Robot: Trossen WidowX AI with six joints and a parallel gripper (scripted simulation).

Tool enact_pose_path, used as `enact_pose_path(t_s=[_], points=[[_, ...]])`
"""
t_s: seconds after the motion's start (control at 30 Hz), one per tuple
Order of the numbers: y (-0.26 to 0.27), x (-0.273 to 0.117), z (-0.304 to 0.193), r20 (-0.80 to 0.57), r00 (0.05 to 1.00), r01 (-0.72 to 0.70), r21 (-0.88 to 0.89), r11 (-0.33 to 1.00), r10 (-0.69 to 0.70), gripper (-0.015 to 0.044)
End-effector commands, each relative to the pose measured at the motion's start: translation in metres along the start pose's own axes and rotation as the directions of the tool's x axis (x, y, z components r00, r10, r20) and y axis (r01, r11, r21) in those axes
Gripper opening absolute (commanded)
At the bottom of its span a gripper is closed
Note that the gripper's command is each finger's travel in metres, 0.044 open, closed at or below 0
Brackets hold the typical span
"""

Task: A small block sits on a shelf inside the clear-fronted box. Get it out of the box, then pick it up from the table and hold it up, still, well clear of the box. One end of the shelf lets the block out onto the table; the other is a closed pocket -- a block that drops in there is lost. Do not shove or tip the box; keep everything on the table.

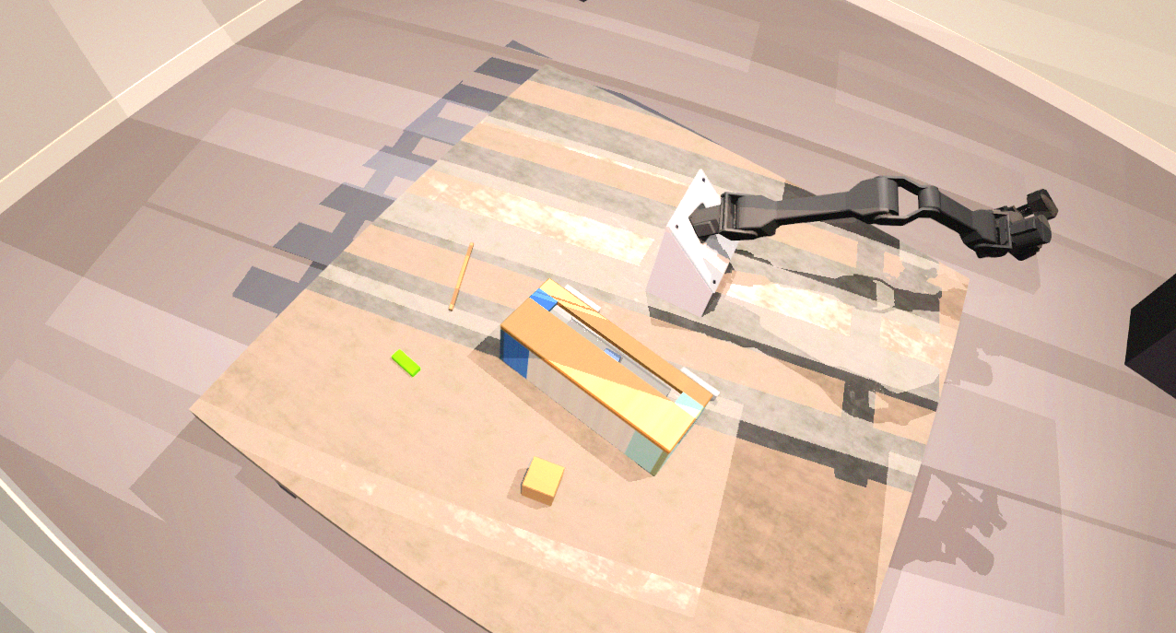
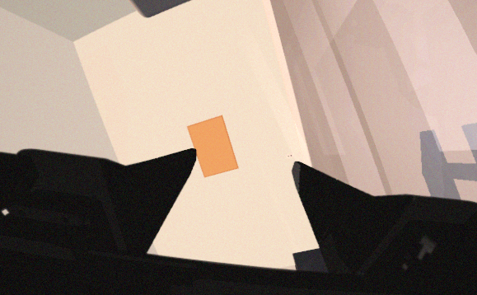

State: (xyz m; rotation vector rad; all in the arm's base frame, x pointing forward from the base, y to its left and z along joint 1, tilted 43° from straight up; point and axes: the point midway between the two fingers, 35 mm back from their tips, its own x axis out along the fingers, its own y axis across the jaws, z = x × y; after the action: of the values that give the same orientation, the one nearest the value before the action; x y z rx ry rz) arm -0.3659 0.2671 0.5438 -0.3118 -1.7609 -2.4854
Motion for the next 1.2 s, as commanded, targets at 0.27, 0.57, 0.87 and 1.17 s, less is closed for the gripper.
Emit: enact_pose_path(t_s=[0.27,0.57,0.87,1.17], points=[[-0.095,-0.121,0.131,0.336,0.900,0.285,0.025,0.958,-0.276,0.0400],[-0.147,-0.254,0.192,0.534,0.718,0.445,0.140,0.885,-0.446,0.0400],[-0.178,-0.389,0.211,0.651,0.505,0.523,0.292,0.801,-0.567,0.0400],[-0.196,-0.527,0.193,0.702,0.274,0.527,0.462,0.713,-0.657,0.0400]])
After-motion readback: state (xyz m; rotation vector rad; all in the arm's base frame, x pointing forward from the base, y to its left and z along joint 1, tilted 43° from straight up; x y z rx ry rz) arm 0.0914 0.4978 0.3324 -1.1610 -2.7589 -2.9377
